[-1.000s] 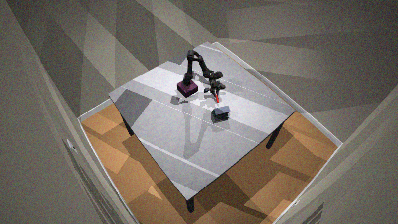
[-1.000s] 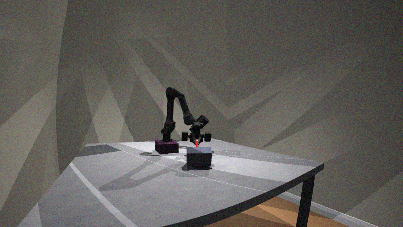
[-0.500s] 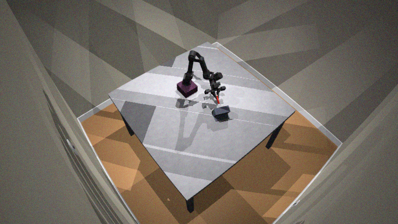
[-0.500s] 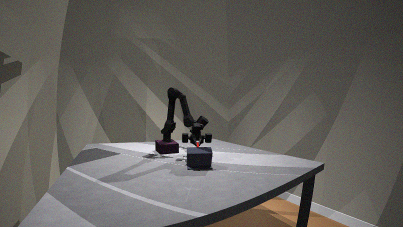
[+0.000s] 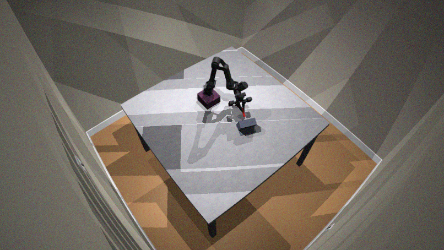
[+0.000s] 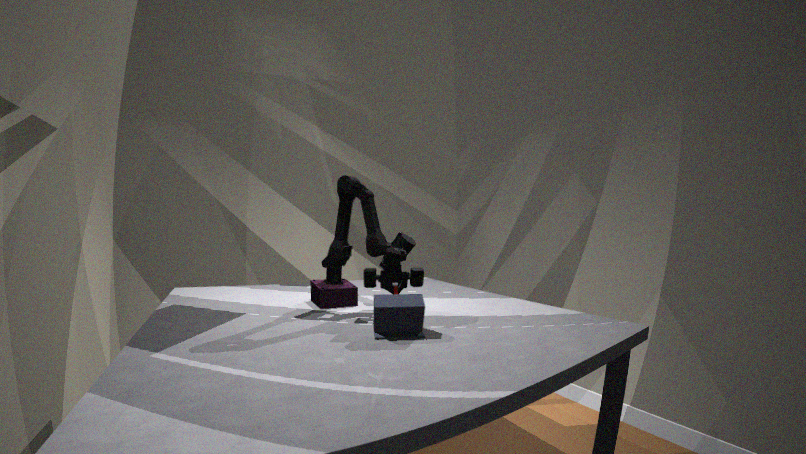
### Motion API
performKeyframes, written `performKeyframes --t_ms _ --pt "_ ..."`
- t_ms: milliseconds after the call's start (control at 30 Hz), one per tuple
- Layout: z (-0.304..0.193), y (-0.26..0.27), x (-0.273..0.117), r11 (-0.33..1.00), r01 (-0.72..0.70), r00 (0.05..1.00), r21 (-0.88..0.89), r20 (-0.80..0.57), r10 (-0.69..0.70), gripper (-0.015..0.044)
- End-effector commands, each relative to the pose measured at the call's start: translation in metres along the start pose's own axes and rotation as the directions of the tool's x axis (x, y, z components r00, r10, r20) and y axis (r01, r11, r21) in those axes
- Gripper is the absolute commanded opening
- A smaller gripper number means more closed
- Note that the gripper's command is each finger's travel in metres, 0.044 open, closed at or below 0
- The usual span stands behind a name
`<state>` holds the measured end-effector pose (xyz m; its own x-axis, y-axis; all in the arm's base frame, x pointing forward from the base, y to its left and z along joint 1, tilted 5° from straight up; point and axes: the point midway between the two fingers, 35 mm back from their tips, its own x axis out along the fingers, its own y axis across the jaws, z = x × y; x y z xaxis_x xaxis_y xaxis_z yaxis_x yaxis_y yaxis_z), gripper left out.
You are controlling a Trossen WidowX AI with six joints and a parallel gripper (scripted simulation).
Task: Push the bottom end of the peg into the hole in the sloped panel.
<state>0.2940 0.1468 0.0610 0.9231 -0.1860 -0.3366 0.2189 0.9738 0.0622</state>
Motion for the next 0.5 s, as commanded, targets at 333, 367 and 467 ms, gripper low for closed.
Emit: performKeyframes --t_ms 333,367,467 --pt "-0.002 -0.002 0.009 1.0 0.0 1.0 -0.008 0.004 0.0 0.0" --pt "-0.002 -0.002 0.01 1.0 0.0 1.0 -0.008 0.004 0.0 0.0" --pt "-0.002 -0.002 0.014 1.0 0.0 1.0 -0.008 0.004 0.0 0.0"
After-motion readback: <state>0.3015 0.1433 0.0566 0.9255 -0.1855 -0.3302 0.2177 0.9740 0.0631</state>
